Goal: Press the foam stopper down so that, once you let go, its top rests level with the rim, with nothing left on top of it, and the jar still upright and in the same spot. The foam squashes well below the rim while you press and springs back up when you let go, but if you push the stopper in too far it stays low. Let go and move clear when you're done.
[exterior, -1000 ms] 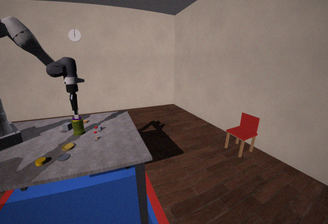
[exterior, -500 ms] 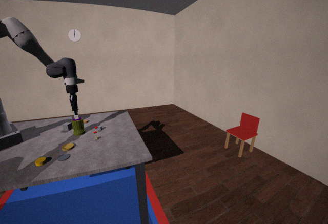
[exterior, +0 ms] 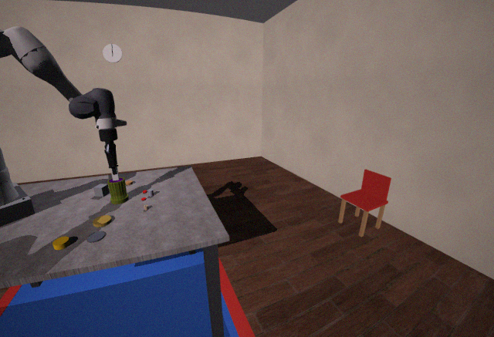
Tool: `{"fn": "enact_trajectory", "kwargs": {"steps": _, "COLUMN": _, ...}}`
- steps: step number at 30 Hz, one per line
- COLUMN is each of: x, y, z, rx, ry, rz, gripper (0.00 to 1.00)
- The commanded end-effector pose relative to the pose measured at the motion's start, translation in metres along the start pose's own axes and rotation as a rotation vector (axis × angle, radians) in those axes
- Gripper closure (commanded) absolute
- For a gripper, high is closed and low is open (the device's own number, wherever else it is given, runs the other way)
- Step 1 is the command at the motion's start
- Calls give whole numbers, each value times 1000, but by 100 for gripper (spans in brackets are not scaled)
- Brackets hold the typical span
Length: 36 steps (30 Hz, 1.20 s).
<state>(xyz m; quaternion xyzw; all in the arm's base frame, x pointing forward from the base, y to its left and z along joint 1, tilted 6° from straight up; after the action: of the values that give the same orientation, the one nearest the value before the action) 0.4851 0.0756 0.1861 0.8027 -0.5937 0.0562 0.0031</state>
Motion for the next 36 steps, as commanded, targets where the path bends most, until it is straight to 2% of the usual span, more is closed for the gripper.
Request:
{"fn": "enact_trajectory", "kwargs": {"steps": 1, "x": 1, "y": 5, "z": 8, "rx": -12, "ry": -2, "rz": 1, "gripper": 100}}
{"fn": "enact_trajectory", "kwargs": {"steps": 36, "x": 0, "y": 10, "z": 22, "rx": -12, "ry": -2, "rz": 1, "gripper": 100}}
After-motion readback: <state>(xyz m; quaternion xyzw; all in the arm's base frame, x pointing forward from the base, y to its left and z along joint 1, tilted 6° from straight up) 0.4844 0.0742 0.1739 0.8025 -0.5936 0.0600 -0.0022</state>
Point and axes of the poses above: the point where the finger pads meet when closed, its own z axis out along the fingers, its own x axis across the jaws, y = z × x, the point moved 10 cm from there along -z, back along the fingers, and after that the axes turned 12 degrees about -z, right-handed, at the moved point
